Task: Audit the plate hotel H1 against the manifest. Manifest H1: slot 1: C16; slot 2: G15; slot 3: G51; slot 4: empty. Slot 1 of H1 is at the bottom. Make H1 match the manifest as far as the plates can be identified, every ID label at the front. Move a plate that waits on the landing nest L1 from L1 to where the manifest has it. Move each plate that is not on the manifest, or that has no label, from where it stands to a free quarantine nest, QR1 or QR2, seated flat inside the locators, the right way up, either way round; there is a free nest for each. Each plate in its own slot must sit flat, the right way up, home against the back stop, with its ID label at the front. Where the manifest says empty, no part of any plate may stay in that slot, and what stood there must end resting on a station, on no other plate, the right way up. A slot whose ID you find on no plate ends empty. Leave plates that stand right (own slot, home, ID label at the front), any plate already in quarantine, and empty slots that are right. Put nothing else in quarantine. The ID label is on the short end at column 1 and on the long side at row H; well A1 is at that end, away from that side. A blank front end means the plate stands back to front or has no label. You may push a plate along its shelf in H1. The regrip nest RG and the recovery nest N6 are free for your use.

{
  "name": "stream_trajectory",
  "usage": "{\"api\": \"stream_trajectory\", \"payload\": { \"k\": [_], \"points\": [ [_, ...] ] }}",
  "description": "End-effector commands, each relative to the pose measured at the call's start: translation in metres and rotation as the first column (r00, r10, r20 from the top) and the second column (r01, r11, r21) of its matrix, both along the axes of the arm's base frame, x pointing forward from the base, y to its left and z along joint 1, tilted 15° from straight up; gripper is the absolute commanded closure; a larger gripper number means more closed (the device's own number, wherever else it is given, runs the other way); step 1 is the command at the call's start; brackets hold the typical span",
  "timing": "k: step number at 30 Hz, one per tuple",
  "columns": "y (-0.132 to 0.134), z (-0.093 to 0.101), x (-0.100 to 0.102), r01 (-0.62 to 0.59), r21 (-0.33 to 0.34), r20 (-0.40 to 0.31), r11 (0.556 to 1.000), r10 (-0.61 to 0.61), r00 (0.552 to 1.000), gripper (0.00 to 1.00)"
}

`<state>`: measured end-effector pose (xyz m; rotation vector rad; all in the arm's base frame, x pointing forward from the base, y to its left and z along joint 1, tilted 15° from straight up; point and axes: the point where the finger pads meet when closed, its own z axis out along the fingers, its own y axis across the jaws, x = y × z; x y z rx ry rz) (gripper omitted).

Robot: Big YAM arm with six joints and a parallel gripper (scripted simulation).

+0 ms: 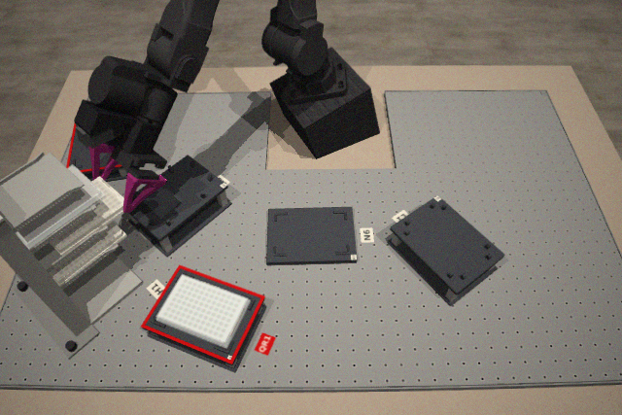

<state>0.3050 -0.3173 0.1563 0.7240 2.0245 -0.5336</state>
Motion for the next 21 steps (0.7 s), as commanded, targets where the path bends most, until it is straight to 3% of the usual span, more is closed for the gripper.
{"api": "stream_trajectory", "payload": {
  "k": [1, 3, 4, 5, 21],
  "points": [
    [-0.0076, 0.0198, 0.0089, -0.001, -0.030, 0.031, 1.000, 0.001, 1.000, 0.14],
    [-0.0076, 0.0198, 0.0089, -0.001, -0.030, 0.031, 1.000, 0.001, 1.000, 0.14],
    [-0.0104, 0.0237, 0.0171, -0.004, -0.037, 0.047, 0.999, 0.006, 0.999, 0.00],
    [-0.0078, 0.0187, 0.0091, 0.000, -0.030, 0.031, 1.000, 0.001, 1.000, 0.00],
    [-0.0078, 0.0187, 0.0091, 0.000, -0.030, 0.031, 1.000, 0.001, 1.000, 0.00]
  ]
}}
